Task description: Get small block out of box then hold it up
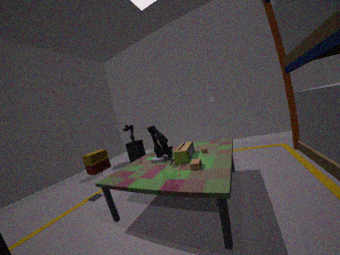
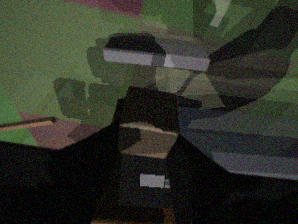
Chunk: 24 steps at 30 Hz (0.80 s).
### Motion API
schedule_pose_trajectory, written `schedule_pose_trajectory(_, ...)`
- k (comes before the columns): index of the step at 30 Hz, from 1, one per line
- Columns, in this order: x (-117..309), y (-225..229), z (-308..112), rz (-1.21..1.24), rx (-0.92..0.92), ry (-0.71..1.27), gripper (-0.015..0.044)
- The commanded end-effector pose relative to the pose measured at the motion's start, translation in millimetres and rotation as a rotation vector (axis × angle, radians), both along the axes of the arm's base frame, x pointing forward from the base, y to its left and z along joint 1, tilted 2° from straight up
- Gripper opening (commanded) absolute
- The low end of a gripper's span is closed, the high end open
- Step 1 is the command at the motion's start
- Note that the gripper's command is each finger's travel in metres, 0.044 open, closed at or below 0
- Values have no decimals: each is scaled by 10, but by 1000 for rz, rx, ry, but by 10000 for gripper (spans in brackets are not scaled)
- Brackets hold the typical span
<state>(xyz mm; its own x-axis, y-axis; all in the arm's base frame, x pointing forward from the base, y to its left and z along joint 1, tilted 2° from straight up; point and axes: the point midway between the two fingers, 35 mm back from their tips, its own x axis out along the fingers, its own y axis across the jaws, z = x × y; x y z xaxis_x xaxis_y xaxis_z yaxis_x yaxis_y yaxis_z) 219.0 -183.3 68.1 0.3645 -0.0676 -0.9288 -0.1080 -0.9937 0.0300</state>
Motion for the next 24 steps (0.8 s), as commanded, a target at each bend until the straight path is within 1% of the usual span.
schedule_pose_trajectory(1,33,-4,229,-84,-32,-22,0)
schedule_pose_trajectory(17,-146,200,940,-535,-76,-115,0)
schedule_pose_trajectory(24,-158,210,969,-553,-77,-122,0)
